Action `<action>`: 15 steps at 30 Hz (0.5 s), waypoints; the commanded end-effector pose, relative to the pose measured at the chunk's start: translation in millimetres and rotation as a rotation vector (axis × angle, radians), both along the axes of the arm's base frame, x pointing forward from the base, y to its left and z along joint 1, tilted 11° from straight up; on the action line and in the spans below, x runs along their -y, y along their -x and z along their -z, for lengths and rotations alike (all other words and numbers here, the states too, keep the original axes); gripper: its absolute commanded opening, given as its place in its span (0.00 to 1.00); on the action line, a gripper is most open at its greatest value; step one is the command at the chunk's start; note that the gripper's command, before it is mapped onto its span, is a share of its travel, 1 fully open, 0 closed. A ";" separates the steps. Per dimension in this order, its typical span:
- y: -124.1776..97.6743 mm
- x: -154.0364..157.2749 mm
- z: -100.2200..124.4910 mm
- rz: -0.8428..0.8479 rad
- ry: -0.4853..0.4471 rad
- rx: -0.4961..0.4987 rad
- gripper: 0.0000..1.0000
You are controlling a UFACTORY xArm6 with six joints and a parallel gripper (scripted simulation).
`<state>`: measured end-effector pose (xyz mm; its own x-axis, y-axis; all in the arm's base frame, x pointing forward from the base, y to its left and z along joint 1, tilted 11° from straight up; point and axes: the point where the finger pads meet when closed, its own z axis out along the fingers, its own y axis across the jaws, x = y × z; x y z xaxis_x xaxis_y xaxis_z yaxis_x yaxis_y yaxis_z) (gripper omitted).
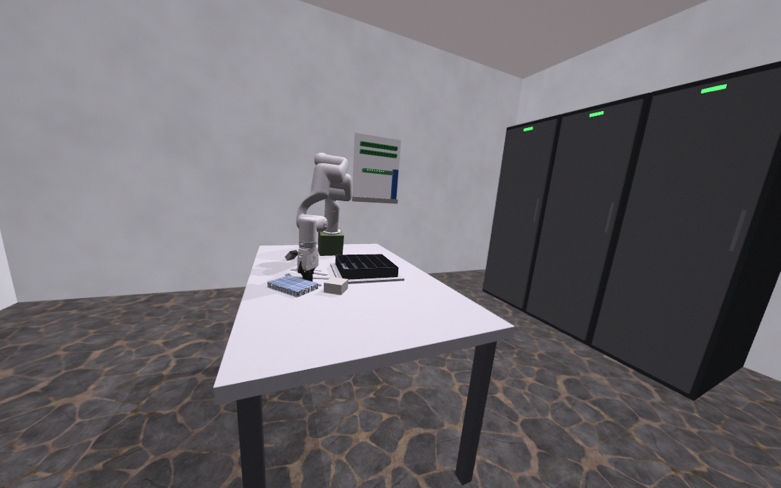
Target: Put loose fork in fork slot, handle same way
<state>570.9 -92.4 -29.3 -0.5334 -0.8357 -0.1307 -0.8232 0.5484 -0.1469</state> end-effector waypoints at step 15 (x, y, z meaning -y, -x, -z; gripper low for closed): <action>2.7 0.2 -12.8 0.000 0.000 -0.001 0.06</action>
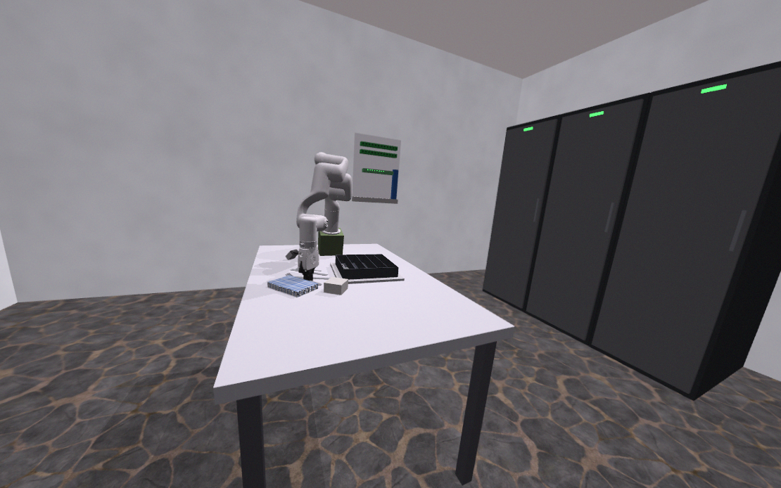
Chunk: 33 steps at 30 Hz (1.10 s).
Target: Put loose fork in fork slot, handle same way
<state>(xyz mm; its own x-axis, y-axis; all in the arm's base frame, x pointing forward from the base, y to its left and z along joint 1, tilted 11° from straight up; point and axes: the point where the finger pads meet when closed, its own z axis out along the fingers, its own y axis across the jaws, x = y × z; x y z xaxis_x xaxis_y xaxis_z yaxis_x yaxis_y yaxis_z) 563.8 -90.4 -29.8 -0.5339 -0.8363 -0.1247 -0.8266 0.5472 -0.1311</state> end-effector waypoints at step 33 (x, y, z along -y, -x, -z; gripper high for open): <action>17.1 5.5 -121.8 0.002 0.003 0.016 0.06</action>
<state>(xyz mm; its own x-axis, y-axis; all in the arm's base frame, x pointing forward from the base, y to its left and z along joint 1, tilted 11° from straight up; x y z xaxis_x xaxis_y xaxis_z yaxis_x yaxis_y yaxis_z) 548.2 -95.2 75.8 -0.5339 -0.8357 -0.1286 -0.8243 0.5483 -0.1413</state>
